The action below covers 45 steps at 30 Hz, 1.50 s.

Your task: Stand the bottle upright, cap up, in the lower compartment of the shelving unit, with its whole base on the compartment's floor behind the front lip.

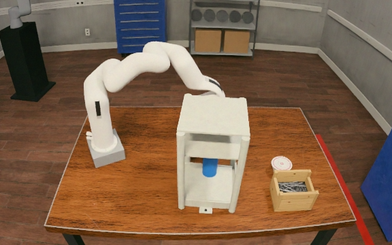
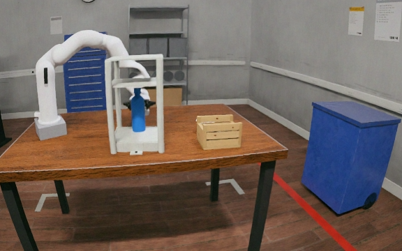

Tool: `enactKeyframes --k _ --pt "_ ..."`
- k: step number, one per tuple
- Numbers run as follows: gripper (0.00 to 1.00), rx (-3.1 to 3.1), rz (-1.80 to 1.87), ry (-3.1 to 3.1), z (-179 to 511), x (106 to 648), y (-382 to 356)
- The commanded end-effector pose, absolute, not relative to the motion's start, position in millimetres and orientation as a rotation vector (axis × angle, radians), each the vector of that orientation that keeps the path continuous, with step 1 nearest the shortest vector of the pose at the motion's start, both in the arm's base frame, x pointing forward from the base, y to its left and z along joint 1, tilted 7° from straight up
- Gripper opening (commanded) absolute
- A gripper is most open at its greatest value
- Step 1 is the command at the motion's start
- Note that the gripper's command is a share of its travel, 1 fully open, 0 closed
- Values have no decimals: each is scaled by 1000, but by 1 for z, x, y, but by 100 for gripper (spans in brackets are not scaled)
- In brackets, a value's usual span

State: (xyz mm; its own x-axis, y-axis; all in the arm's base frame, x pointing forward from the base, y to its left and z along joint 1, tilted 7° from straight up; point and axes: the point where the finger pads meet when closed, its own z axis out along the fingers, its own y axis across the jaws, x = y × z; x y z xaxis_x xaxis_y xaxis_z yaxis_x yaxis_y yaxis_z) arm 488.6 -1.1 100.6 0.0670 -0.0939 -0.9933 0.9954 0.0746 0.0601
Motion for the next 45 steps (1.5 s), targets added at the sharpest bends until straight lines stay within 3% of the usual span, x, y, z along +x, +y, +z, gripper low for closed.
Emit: enactKeyframes --k 1,45 --pt "86 1119 -1152 1123 101 489 10" --pt "86 1119 -1152 1123 92 483 100"
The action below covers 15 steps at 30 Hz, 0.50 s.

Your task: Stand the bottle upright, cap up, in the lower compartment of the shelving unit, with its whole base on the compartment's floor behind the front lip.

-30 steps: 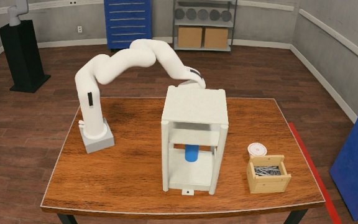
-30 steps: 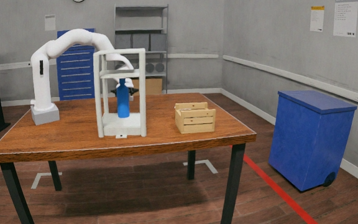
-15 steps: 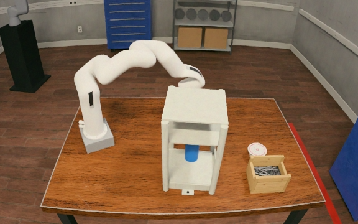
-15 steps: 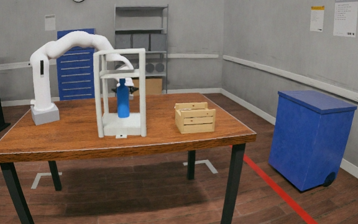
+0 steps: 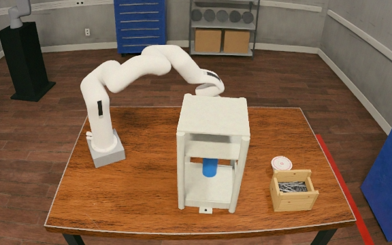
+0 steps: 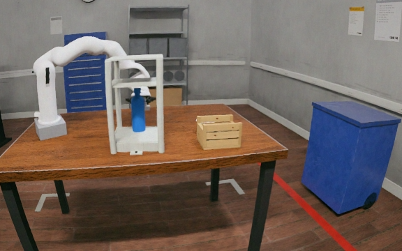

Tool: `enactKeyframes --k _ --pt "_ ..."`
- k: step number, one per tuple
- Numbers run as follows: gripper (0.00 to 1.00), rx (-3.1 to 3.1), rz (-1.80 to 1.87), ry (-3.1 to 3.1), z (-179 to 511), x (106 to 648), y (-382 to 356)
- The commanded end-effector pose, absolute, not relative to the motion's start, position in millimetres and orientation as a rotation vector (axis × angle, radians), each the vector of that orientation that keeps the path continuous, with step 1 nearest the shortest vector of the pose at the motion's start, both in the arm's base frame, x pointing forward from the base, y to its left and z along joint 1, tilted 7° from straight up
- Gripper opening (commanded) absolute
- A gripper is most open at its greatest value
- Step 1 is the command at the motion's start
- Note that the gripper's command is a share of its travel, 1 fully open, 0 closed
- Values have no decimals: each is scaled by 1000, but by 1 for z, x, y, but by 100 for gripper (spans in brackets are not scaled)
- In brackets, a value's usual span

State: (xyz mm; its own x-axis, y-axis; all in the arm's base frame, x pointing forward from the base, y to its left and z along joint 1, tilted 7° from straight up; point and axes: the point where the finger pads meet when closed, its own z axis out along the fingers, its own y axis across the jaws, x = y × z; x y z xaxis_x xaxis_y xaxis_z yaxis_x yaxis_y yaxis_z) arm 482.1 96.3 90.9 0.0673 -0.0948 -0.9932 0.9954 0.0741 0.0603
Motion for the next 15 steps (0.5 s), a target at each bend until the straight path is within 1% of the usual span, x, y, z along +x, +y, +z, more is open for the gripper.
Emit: enactKeyframes --k 1,15 --pt "86 1119 -1152 1123 92 483 101" --pt "86 1119 -1152 1123 92 482 106"
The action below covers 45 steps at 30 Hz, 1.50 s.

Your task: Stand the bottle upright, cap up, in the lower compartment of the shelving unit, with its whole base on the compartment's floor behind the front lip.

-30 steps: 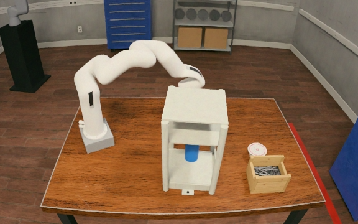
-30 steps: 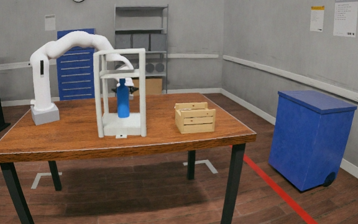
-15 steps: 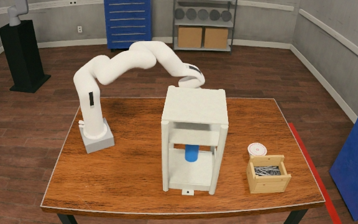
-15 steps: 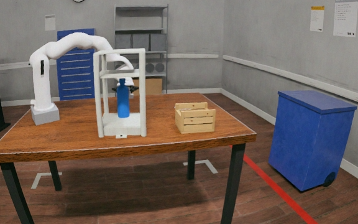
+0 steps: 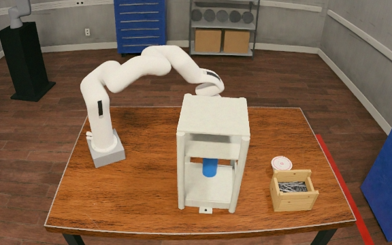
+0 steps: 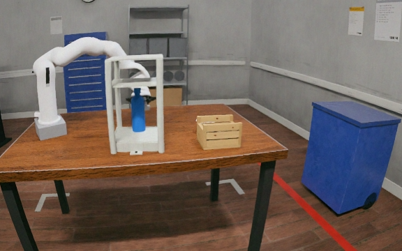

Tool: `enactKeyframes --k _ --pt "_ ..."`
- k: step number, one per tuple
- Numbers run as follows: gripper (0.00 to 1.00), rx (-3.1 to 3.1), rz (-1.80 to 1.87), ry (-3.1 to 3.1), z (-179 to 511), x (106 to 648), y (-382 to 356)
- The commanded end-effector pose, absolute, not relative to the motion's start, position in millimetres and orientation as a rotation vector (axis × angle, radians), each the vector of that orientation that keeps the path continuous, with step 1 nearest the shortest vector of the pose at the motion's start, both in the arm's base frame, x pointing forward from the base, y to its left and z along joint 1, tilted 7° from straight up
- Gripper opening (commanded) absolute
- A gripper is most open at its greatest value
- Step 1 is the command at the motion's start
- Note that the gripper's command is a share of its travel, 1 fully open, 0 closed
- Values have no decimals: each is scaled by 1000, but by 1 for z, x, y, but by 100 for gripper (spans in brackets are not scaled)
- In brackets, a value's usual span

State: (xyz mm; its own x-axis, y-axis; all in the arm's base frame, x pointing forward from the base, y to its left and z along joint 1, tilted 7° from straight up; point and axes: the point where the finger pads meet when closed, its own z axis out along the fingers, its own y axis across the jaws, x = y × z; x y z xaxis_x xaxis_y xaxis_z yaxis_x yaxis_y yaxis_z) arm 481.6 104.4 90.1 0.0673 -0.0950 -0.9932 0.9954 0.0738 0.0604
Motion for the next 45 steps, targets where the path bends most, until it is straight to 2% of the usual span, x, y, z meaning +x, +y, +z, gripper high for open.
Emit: enactKeyframes --k 1,23,45 --pt "86 1119 -1152 1123 92 482 106" --pt "86 1119 -1152 1123 99 482 107" --pt "86 1119 -1152 1123 151 478 111"
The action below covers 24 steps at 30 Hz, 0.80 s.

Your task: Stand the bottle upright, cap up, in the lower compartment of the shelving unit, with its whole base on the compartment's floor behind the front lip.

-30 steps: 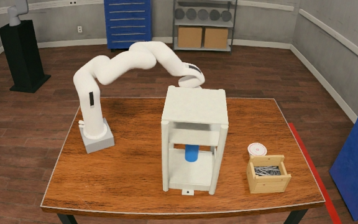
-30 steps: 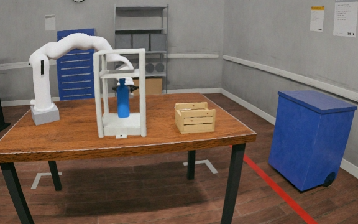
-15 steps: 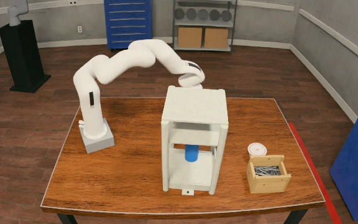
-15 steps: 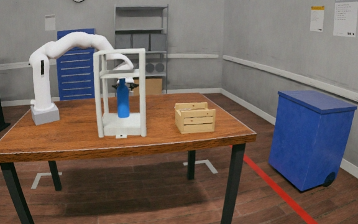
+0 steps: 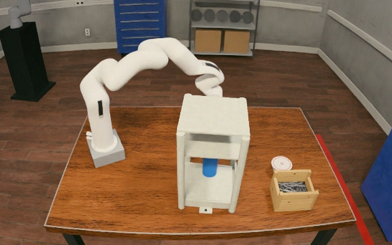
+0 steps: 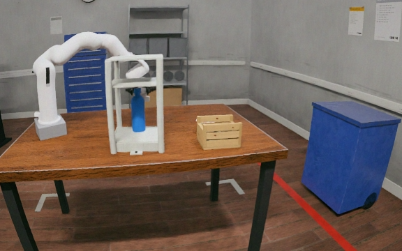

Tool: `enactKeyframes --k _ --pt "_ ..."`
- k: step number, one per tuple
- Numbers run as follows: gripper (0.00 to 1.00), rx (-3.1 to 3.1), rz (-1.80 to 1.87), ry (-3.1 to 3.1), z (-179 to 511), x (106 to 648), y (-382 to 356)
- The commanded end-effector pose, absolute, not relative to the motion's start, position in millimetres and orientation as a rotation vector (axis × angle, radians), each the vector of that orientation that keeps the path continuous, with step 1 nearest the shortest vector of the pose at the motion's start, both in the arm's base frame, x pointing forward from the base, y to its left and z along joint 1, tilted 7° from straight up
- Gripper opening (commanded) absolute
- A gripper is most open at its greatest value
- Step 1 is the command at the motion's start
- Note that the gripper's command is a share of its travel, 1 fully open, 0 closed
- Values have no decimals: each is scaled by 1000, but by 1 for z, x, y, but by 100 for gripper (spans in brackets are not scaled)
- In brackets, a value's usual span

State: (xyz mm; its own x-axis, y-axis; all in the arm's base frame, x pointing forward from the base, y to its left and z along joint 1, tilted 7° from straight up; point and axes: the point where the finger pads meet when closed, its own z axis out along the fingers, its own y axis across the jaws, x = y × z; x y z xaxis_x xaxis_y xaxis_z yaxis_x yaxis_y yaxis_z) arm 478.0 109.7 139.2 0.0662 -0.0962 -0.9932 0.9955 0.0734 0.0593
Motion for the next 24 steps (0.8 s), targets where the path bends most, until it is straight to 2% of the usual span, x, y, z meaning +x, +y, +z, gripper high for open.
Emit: enactKeyframes --k 1,24 --pt "86 1119 -1152 1123 154 478 112" --pt "86 1119 -1152 1123 191 475 115"
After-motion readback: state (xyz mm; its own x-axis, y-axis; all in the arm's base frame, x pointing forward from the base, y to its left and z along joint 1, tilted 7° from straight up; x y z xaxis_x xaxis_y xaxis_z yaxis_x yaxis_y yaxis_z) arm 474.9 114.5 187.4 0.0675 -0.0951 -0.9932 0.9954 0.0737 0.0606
